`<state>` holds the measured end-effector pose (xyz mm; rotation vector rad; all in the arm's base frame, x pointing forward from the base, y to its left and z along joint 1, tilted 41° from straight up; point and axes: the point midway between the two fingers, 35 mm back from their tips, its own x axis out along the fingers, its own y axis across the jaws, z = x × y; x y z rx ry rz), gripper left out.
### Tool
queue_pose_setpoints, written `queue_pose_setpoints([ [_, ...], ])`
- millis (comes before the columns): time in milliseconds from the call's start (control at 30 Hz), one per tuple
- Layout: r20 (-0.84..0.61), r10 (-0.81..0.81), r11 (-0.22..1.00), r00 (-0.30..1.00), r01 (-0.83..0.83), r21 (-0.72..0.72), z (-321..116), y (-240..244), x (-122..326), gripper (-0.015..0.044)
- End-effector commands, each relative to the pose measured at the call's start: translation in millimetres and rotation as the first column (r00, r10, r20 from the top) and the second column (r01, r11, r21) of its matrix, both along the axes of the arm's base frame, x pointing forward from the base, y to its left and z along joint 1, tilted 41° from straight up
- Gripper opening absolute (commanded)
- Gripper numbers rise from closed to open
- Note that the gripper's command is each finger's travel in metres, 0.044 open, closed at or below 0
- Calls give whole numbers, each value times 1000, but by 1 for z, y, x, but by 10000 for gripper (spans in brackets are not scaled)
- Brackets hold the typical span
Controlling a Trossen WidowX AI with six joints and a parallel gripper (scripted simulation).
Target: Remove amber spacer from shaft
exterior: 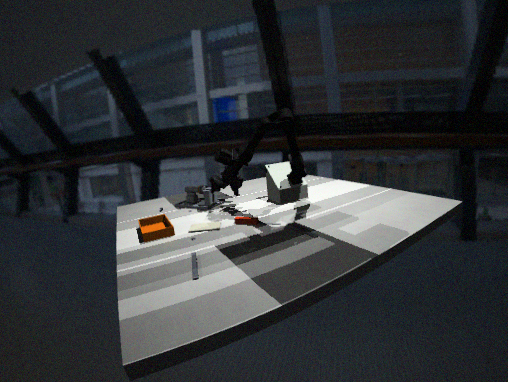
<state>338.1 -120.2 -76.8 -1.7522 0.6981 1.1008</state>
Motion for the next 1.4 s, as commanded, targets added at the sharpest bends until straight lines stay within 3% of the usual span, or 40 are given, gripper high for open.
queue_pose_setpoints([
  [0,1,-2,1000,1000,2,-1,-6,0,4,440],
  [1367,2,-2,1000,1000,2,-1,-13,1,7,440],
])
